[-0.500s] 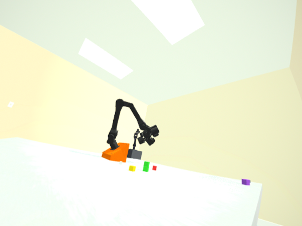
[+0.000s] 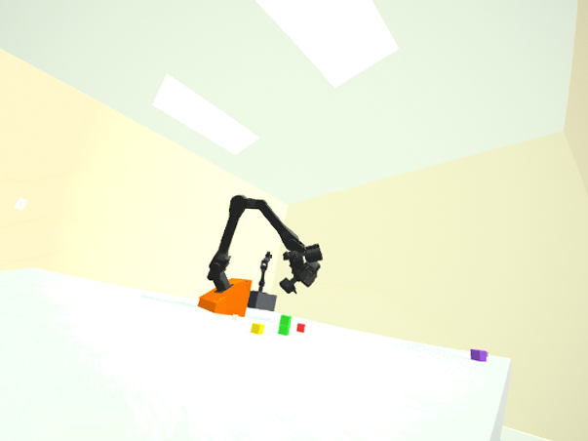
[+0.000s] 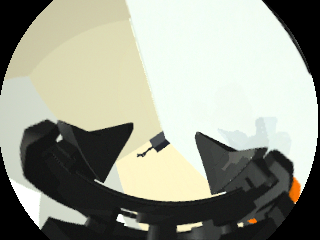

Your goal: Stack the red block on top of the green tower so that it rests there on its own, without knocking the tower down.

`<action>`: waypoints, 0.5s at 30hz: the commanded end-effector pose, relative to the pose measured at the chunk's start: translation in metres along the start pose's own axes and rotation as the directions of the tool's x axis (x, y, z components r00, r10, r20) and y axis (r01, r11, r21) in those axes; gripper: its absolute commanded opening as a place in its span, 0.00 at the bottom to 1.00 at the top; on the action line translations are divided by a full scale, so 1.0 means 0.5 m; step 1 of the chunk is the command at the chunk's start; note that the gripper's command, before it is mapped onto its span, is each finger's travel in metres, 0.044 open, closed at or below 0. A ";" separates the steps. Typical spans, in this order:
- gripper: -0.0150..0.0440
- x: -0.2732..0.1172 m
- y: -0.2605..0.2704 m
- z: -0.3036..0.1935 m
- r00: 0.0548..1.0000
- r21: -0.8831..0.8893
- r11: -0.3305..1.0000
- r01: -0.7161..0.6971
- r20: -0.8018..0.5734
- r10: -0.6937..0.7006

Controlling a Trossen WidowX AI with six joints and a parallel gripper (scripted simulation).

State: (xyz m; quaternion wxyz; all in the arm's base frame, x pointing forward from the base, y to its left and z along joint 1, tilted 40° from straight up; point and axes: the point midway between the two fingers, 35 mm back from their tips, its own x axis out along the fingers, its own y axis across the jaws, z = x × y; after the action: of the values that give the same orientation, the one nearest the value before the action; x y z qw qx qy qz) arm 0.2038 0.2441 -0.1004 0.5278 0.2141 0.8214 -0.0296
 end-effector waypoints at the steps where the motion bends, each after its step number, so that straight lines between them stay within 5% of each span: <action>1: 1.00 -0.021 -0.020 0.067 0.985 -0.106 0.985 0.135 0.119 -0.122; 8: 1.00 -0.092 -0.074 0.177 0.874 -0.273 0.845 0.460 0.306 -0.377; 15: 1.00 -0.198 -0.132 0.266 0.667 -0.391 0.541 0.745 0.425 -0.612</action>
State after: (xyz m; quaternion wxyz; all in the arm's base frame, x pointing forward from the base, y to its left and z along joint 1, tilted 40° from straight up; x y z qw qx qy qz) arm 0.3089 0.1365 -0.0930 0.6238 -0.2061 0.7533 -0.0289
